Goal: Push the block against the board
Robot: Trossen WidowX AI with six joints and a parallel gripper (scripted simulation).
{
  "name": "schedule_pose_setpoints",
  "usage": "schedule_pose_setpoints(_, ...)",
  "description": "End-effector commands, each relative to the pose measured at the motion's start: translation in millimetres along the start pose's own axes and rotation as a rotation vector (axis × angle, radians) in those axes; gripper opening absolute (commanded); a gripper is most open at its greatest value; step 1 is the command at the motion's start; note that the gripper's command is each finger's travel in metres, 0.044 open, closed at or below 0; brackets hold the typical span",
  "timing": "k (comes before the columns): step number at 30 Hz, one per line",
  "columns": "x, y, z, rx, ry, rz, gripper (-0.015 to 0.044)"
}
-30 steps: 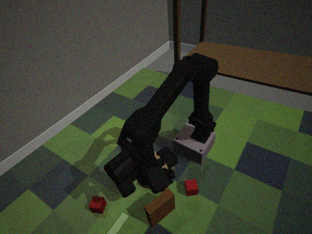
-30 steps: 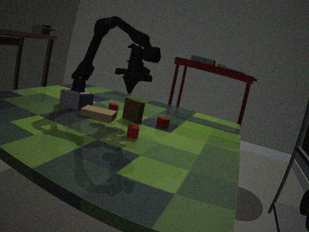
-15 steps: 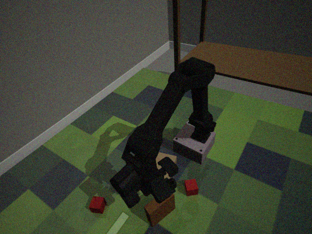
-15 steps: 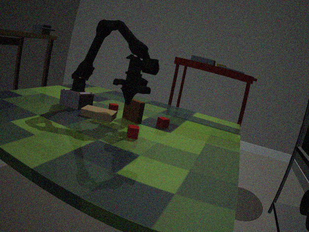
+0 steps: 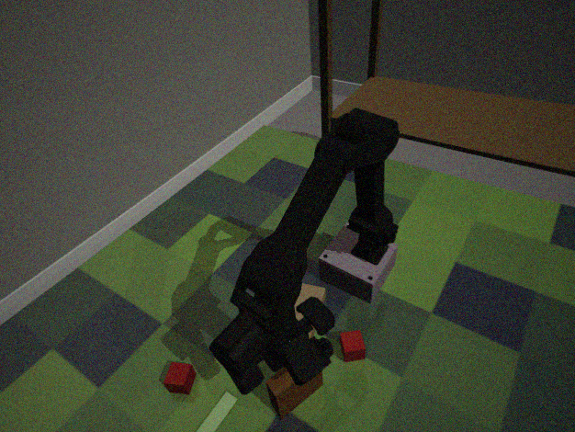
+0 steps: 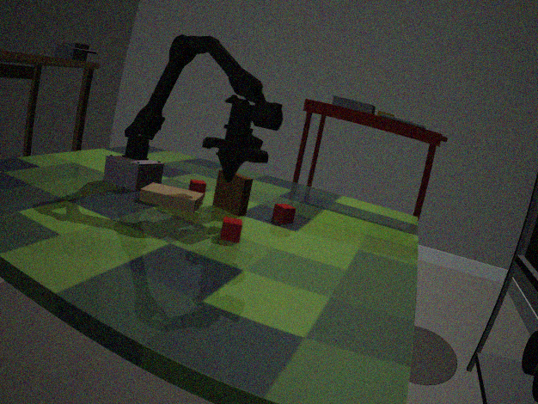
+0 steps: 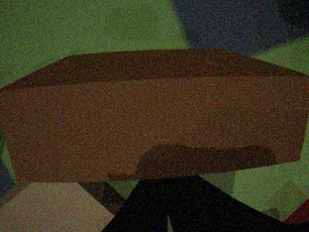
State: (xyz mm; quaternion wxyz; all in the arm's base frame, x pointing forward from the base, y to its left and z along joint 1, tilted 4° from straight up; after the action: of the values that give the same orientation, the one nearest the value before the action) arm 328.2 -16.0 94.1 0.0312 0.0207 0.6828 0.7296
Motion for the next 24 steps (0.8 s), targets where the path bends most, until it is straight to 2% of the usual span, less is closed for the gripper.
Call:
schedule_pose_setpoints(1, -2.0, 0.9, 5.0, -0.003, -0.004, -0.002, 0.0)
schedule_pose_setpoints(24, -9.6, 1.2, 35.8, -0.006, -0.004, -0.003, 0.0)
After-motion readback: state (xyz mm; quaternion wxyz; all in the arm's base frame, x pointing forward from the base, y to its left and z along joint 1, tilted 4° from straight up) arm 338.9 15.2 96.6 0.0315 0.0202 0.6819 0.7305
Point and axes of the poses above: the point midway between the two fingers, 35 mm back from their tips, its own y axis back along the fingers, its own x axis across the jaws, z = x × y, the point moved 5 cm from there along y, back along the fingers, and after that the axes turned 15 degrees about y, right-handed, at the moved point
